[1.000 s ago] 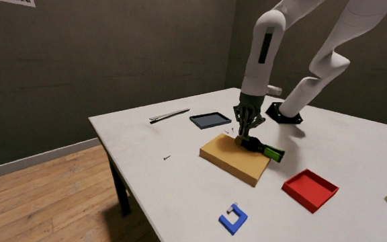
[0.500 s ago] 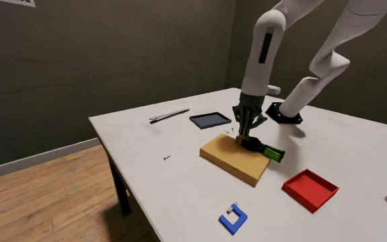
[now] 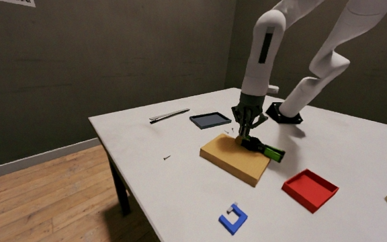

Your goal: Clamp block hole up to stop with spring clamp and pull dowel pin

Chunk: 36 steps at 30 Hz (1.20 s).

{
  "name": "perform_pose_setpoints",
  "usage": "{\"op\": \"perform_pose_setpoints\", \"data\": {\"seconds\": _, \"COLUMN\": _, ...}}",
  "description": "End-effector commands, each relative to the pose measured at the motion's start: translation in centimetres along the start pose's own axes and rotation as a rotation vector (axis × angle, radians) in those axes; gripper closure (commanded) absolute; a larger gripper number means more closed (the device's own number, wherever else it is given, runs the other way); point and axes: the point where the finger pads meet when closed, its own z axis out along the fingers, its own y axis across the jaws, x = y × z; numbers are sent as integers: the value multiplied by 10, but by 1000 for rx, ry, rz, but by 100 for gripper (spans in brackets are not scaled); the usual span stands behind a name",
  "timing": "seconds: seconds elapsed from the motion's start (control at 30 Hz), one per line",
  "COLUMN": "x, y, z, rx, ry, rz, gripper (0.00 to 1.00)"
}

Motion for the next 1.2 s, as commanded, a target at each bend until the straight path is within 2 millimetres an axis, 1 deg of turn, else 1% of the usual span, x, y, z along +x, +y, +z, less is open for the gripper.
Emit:
{"op": "perform_pose_setpoints", "data": {"seconds": 0.0, "x": -4, "y": -2, "z": -3, "rx": 8, "ry": -10, "rz": -42, "gripper": 90}}
{"op": "perform_pose_setpoints", "data": {"seconds": 1.17, "x": -4, "y": -2, "z": -3, "rx": 10, "ry": -9, "rz": -353, "gripper": 90}}
